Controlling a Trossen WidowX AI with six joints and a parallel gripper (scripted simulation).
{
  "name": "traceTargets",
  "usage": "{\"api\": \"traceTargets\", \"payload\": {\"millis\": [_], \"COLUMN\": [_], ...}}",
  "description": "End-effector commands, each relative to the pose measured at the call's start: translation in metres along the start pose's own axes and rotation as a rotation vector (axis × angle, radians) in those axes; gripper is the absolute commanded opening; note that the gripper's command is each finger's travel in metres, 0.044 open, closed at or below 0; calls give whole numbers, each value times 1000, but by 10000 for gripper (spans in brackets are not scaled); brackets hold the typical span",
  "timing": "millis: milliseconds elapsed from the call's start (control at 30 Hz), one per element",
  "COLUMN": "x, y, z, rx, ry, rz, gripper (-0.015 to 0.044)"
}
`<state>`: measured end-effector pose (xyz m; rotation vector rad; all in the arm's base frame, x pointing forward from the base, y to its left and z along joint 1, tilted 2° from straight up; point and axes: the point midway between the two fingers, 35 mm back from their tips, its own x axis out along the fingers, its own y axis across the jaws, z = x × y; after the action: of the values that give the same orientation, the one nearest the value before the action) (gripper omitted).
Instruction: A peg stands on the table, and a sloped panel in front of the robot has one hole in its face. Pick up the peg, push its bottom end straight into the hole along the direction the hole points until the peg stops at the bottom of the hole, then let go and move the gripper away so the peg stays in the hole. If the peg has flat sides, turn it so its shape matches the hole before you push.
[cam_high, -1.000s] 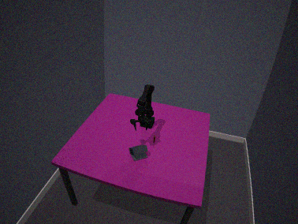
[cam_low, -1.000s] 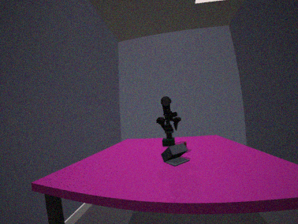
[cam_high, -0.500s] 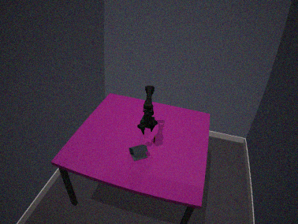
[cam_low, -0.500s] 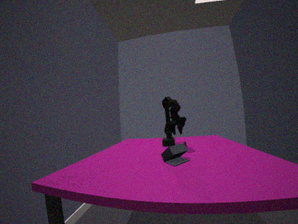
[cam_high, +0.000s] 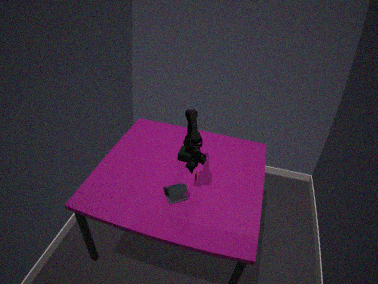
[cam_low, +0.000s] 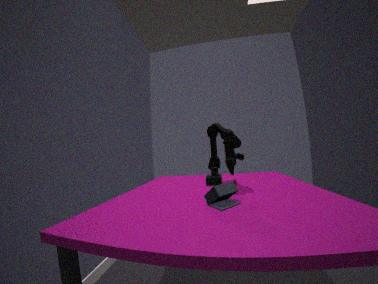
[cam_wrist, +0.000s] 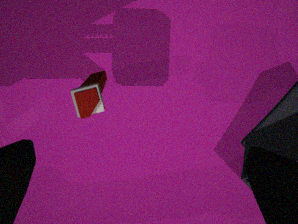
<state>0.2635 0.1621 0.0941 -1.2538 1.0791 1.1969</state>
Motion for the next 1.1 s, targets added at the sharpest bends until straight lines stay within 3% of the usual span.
{"api": "traceTargets", "payload": {"millis": [0,167,1067], "x": [11,17,47], "y": [16,27,26], "z": [8,14,13], "rx": [-148,-262,-262], "ry": [34,53,53], "rz": [42,68,68], "gripper": [440,440,440]}}
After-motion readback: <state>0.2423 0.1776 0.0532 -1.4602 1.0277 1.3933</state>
